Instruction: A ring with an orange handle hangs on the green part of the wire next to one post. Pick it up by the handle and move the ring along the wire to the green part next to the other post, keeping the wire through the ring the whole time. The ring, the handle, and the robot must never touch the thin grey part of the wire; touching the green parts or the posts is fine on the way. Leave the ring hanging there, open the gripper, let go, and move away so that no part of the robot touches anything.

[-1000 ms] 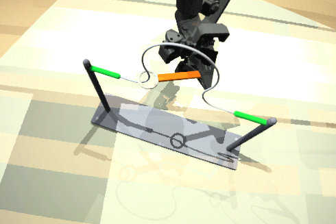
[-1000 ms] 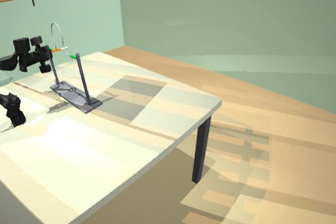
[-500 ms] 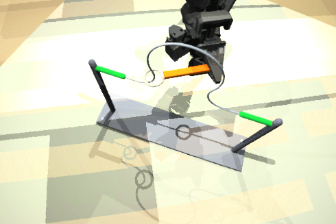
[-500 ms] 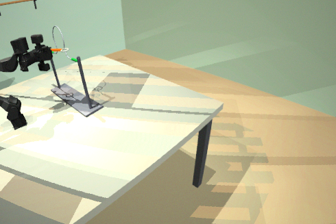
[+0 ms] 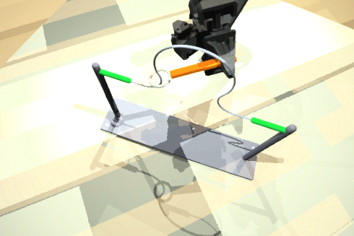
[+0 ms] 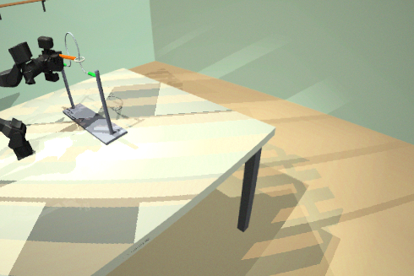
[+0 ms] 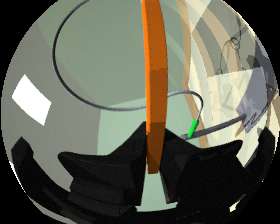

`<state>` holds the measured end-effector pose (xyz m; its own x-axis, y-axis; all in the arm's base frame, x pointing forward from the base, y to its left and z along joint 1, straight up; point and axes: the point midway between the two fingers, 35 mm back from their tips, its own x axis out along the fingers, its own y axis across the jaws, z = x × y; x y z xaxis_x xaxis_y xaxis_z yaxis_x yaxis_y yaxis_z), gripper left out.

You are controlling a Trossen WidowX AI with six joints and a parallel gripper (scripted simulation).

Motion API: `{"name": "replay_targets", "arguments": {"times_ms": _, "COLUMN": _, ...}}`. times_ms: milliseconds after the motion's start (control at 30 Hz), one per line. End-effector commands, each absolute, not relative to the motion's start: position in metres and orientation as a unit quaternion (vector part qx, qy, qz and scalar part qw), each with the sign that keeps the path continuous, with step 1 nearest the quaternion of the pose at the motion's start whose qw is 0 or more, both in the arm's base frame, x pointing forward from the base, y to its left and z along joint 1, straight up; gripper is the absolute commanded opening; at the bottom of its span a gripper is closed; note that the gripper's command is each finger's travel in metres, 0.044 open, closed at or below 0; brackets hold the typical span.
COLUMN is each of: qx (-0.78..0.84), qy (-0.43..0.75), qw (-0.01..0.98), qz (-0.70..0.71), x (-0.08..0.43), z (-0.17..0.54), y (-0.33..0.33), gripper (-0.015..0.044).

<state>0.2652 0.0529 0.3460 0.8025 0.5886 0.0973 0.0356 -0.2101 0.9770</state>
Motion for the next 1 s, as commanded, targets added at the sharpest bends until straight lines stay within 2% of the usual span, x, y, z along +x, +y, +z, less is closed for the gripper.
{"name": "replay_targets", "arguments": {"times_ms": 0, "qx": 0.753, "qy": 0.207, "qw": 0.577, "qz": 0.239, "x": 0.265, "z": 0.357, "y": 0.051, "gripper": -0.0150}}
{"name": "replay_targets", "arguments": {"times_ms": 333, "qx": 0.757, "qy": 0.208, "qw": 0.571, "qz": 0.238, "x": 0.265, "z": 0.368, "y": 0.046, "gripper": -0.0150}}
{"name": "replay_targets", "arguments": {"times_ms": 967, "qx": 0.708, "qy": 0.223, "qw": 0.631, "qz": 0.225, "x": 0.265, "z": 0.367, "y": 0.046, "gripper": -0.0150}}
